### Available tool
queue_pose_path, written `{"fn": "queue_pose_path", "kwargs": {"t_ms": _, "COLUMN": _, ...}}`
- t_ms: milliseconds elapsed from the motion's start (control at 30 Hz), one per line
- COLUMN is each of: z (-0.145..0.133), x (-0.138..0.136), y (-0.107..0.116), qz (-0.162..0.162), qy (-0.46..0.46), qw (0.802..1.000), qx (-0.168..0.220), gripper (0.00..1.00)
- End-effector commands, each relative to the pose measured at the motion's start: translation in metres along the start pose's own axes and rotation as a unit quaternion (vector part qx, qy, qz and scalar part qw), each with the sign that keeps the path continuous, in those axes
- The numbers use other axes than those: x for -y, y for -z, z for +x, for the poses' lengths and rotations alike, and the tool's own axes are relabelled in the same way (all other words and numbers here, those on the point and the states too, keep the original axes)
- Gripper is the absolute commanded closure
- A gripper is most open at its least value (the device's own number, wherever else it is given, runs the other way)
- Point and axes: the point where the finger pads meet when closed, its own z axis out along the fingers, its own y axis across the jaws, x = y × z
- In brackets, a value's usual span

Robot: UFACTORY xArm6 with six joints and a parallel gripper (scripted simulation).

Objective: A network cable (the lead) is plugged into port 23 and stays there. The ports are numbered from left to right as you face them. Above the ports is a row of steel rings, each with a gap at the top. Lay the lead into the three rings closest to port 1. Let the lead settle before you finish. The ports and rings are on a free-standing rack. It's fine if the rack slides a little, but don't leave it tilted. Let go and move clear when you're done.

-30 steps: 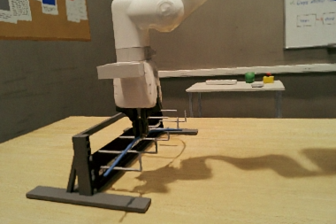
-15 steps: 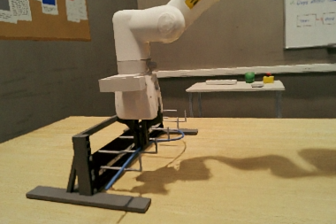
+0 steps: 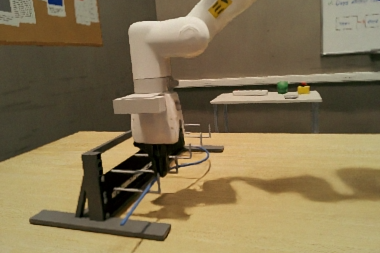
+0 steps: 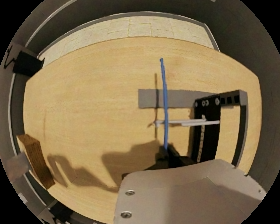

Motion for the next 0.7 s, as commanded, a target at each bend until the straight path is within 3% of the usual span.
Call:
{"fn": "queue_pose_path", "kwargs": {"t_ms": 0, "z": 0.0005, "x": -0.0017, "y": -0.0012, "qz": -0.002, "qy": 0.000, "qw": 1.000, "qx": -0.001, "gripper": 1.00}}
{"fn": "queue_pose_path", "kwargs": {"t_ms": 667, "z": 0.0005, "x": -0.0020, "y": -0.0040, "qz": -0.002, "qy": 0.000, "qw": 1.000, "qx": -0.001, "gripper": 1.00}}
